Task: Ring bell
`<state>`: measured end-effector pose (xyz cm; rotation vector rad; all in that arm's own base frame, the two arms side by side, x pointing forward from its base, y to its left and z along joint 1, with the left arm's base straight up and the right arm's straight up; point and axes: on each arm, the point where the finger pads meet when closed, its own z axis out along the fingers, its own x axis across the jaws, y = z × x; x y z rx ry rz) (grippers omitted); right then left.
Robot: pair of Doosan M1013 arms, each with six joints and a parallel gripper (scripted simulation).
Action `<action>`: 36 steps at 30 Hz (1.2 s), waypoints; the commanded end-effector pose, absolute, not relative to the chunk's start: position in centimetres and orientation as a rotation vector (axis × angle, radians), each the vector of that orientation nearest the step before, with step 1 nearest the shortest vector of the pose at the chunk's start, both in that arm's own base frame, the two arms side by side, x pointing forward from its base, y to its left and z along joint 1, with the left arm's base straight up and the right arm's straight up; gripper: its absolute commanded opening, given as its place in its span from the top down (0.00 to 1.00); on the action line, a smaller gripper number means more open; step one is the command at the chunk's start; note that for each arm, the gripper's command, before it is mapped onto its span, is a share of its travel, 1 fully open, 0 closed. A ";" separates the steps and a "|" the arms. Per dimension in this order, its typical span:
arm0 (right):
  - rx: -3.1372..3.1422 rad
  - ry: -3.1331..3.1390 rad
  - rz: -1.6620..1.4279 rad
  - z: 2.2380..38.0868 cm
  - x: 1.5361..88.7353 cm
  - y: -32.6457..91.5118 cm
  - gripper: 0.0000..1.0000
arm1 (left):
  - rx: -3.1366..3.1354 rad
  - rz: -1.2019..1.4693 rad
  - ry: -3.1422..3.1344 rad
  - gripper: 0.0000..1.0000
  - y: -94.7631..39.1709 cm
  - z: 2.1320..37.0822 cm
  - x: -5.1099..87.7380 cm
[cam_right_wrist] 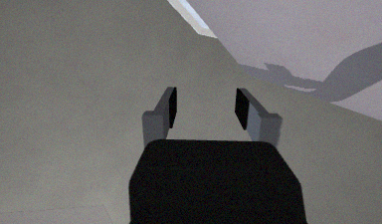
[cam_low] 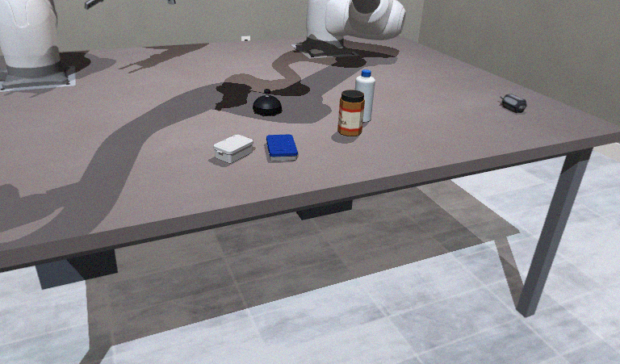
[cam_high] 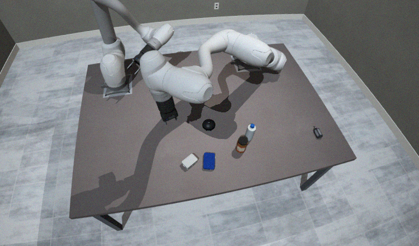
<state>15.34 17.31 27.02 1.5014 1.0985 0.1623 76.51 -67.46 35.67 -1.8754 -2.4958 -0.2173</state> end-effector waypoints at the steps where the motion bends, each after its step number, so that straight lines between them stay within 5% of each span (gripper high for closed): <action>1: 1.502 1.098 0.163 27.0 15.3 17.3 0.00 | -1.877 -0.218 -2.498 0.00 -67.4 35.9 76.5; 36: 1.502 1.098 0.163 27.0 15.3 17.3 0.00 | -1.776 -0.205 -2.533 0.00 -56.7 36.6 82.1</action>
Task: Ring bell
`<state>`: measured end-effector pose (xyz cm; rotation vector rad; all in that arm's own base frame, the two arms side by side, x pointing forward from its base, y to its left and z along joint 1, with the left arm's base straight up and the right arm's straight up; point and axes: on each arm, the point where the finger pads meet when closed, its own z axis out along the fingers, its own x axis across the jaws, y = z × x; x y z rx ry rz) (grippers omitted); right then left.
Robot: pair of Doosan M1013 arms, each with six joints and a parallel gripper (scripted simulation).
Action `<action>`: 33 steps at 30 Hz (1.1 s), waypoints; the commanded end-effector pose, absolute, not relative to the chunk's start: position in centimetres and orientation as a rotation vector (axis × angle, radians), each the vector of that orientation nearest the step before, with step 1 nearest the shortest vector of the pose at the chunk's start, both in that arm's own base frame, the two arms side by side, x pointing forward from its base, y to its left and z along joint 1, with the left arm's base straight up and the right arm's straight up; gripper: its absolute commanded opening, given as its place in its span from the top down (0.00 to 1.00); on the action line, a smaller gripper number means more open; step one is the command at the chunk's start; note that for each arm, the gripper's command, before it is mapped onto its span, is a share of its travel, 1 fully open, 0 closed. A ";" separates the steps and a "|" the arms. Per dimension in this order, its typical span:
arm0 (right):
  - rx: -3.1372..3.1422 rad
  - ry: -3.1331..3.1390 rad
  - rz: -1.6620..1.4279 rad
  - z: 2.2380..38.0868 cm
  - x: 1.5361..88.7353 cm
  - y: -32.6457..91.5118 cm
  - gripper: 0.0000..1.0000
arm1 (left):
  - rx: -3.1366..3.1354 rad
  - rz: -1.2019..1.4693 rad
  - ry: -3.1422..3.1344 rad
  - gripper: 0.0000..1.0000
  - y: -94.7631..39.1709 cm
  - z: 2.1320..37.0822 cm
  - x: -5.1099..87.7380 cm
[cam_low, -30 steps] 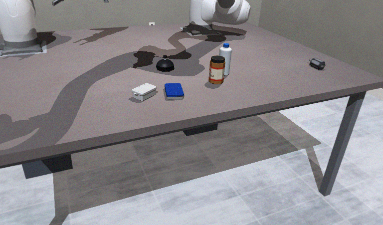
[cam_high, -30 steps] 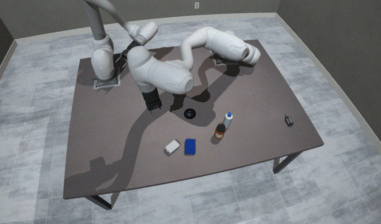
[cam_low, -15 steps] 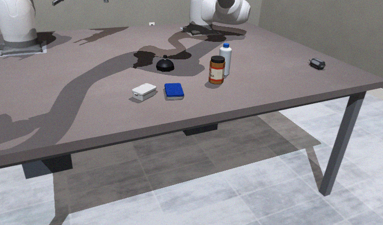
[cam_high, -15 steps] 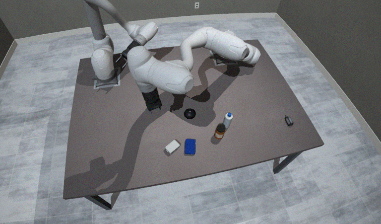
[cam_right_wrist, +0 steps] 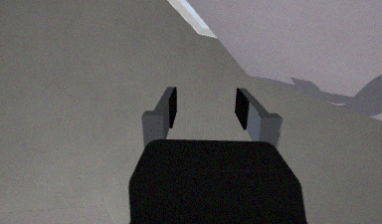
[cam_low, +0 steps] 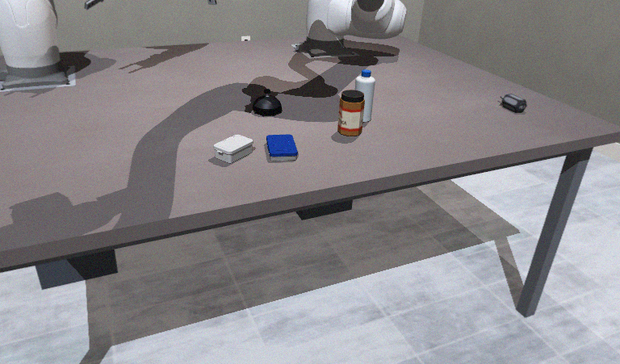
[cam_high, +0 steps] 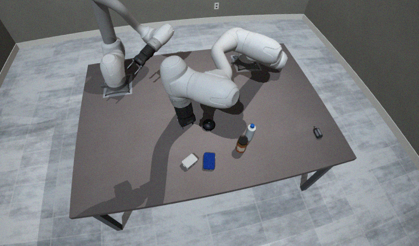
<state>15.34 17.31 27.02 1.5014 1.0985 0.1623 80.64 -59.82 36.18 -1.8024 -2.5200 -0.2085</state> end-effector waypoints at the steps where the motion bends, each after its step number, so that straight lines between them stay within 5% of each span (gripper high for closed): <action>1: 1.502 1.098 0.163 27.0 15.3 17.3 0.00 | -1.759 -0.203 -2.538 0.00 -54.8 36.7 82.9; 33: 1.502 1.098 0.163 27.0 15.3 17.3 0.00 | -1.257 -0.045 -2.683 0.00 -5.0 38.3 86.5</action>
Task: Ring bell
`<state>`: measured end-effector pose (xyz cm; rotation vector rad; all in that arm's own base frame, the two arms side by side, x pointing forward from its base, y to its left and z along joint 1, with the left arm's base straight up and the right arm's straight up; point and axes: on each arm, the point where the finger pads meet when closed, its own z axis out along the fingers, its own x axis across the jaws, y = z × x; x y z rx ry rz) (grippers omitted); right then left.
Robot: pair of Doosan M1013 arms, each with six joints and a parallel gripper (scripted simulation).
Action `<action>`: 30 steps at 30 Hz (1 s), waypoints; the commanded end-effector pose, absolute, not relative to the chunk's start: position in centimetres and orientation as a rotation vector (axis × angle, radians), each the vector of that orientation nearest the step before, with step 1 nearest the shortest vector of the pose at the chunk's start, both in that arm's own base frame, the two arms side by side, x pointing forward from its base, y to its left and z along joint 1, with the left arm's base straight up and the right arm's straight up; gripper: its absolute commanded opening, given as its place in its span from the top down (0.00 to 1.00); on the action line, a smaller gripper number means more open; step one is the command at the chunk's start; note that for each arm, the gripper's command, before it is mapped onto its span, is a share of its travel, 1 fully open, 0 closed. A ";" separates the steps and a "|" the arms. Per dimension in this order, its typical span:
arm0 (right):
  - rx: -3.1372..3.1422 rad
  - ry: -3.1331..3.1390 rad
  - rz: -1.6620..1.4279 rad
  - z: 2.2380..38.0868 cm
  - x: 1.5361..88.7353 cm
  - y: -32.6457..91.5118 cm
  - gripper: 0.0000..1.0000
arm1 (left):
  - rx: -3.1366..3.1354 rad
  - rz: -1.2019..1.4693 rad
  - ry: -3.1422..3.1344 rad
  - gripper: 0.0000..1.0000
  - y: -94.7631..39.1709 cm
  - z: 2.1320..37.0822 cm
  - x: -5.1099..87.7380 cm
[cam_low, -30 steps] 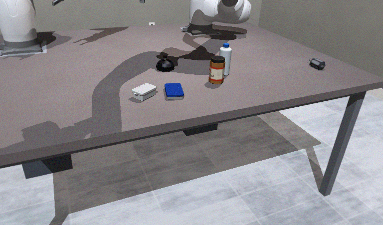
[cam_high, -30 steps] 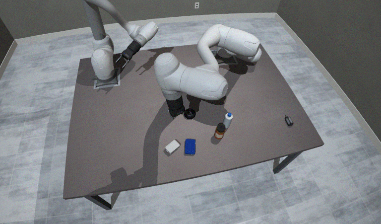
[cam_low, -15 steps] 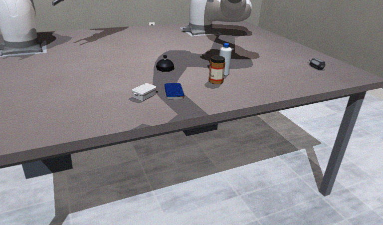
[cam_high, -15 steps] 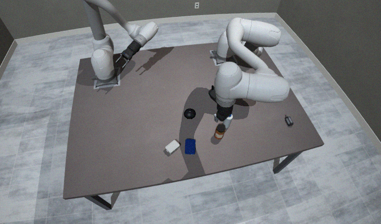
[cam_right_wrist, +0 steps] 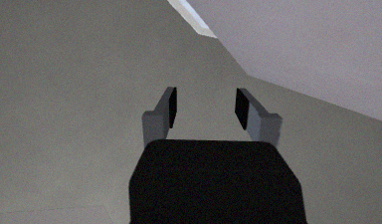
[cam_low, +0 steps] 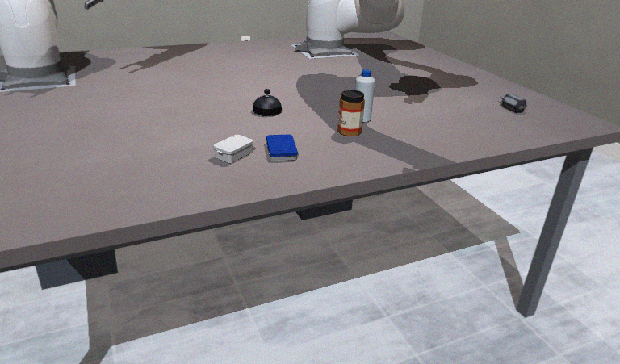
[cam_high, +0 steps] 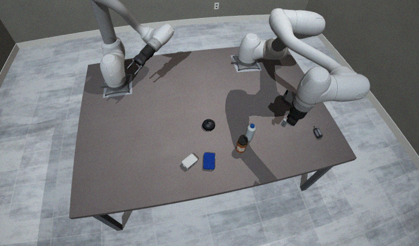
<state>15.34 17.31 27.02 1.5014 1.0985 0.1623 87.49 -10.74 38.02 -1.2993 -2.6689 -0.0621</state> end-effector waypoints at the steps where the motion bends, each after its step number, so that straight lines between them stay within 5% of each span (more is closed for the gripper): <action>1: 1.502 1.098 0.163 27.0 15.3 17.3 0.00 | -1.243 -0.038 -2.687 0.00 -3.9 38.3 86.2; 30: 1.502 1.098 0.163 27.0 15.3 17.3 0.00 | -0.826 0.178 -2.796 0.00 32.8 37.6 63.5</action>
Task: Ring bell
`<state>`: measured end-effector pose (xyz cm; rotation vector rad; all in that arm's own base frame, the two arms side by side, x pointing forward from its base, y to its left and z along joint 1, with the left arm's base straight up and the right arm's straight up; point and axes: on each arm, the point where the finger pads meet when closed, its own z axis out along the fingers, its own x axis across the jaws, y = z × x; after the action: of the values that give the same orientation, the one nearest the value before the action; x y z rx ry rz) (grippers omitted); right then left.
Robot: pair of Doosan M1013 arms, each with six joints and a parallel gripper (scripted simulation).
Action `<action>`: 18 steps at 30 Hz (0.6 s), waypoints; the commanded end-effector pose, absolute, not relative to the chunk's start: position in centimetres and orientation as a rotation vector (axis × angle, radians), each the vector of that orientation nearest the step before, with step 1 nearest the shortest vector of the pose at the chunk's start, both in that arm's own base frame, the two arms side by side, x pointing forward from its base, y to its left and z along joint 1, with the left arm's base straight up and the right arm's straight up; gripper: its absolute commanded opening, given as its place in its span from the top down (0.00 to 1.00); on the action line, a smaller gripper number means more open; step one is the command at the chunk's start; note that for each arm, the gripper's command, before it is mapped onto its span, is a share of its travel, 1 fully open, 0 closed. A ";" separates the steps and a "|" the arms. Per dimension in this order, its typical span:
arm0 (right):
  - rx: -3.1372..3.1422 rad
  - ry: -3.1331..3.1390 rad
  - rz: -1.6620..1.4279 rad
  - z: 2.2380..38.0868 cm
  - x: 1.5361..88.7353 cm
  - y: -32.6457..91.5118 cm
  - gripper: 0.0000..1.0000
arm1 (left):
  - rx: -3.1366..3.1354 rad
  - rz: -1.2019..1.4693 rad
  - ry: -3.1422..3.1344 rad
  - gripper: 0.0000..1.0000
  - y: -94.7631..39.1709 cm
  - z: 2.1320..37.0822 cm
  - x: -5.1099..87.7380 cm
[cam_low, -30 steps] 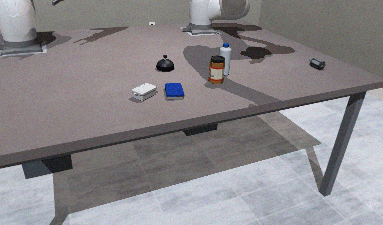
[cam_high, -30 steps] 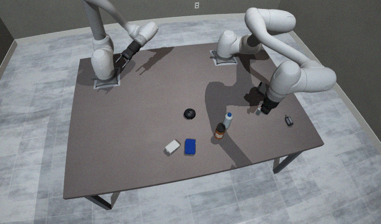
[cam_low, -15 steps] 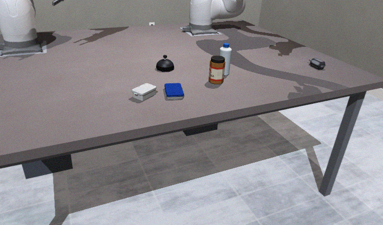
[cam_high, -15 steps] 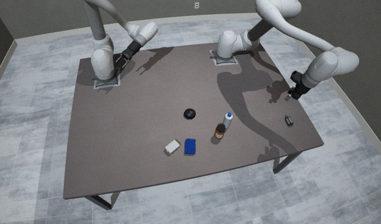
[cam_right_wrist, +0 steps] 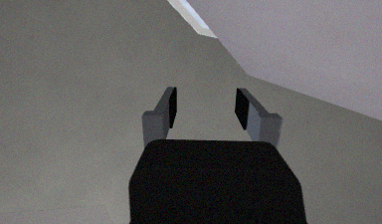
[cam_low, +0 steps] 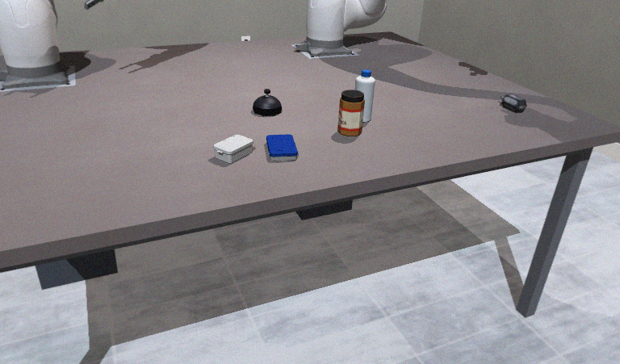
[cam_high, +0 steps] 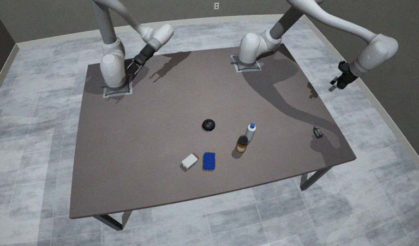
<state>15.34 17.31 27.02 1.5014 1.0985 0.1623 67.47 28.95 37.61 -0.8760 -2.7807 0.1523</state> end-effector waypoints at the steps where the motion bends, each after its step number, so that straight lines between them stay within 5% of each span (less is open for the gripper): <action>1: 1.502 1.098 0.163 27.0 15.3 17.3 0.00 | -0.811 0.187 -2.801 0.00 33.7 37.5 62.4; 18: 1.502 1.098 0.163 27.0 15.3 17.3 0.00 | -0.546 0.340 -2.872 0.00 44.5 35.7 40.5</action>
<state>15.34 17.31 27.02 1.5014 1.0985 0.1623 45.67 42.63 36.05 -0.6015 -2.8544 0.3101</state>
